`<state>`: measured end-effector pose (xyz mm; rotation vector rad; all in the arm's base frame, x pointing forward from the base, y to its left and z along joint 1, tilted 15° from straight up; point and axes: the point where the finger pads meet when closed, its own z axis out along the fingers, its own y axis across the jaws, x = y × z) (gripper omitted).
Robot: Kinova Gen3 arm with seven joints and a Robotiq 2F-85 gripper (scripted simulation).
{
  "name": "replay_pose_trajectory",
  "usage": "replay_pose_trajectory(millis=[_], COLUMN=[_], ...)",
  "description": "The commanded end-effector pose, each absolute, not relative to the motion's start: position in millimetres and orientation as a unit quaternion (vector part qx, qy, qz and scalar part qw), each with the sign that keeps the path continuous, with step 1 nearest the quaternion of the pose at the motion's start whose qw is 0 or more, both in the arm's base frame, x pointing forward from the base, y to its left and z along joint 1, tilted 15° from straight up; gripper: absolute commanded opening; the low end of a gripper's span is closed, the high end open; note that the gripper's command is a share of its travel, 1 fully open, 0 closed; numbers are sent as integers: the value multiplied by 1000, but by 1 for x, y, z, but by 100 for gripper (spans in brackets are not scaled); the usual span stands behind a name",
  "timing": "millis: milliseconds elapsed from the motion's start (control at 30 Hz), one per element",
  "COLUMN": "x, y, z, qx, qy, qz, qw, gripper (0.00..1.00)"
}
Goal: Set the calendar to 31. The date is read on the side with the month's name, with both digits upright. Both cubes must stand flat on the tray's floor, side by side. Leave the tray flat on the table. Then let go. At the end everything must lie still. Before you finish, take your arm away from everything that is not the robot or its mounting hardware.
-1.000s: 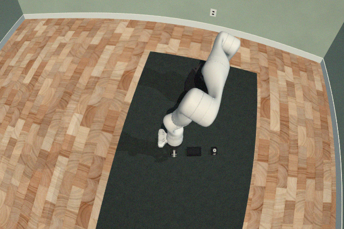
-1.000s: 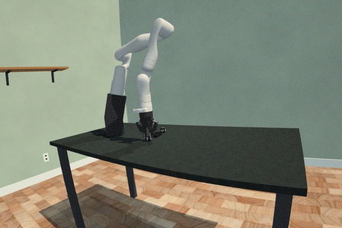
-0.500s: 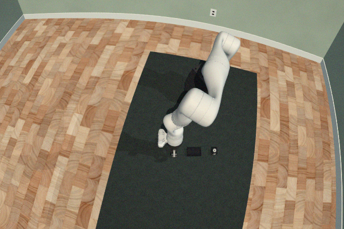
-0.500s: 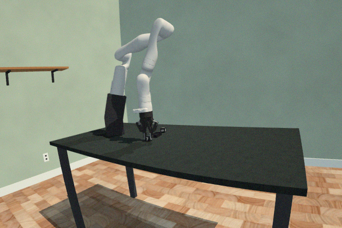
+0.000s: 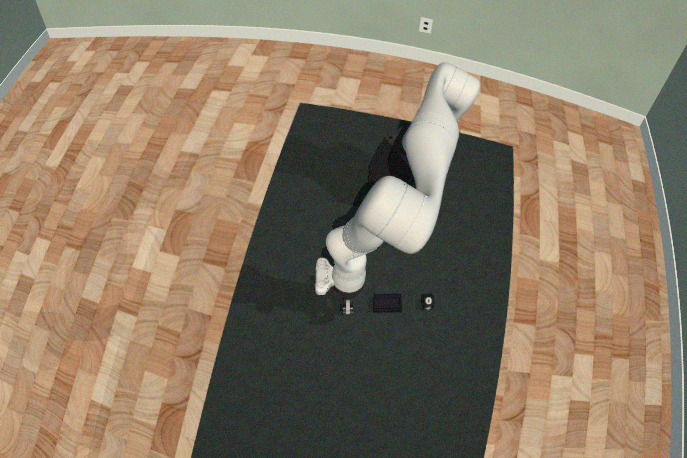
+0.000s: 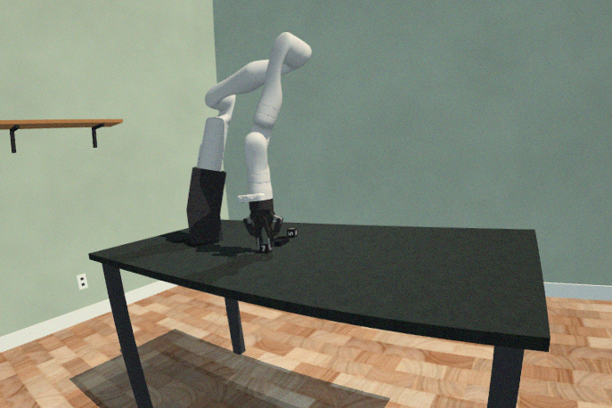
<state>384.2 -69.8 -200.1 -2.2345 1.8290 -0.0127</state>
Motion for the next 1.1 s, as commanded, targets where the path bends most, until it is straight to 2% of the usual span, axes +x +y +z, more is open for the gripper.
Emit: replay_pose_trajectory(millis=[0, 233, 367, 500, 633, 700, 733, 1067], x=[385, 385, 385, 385, 385, 385, 385, 385], y=[-70, -70, -70, -70, -70, -70, -70, -70], z=[-200, -200, -200, -200, -200, -200, -200, -200], qx=[-767, -767, -767, -767, -767, -767, -767, -767], qy=[628, 628, 628, 628, 628, 628, 628, 628], qz=[-5, -5, -5, -5, -5, -5, -5, -5], qw=[127, 127, 127, 127, 127, 127, 127, 127], gripper=[26, 26, 34, 34, 42, 42, 46, 46])
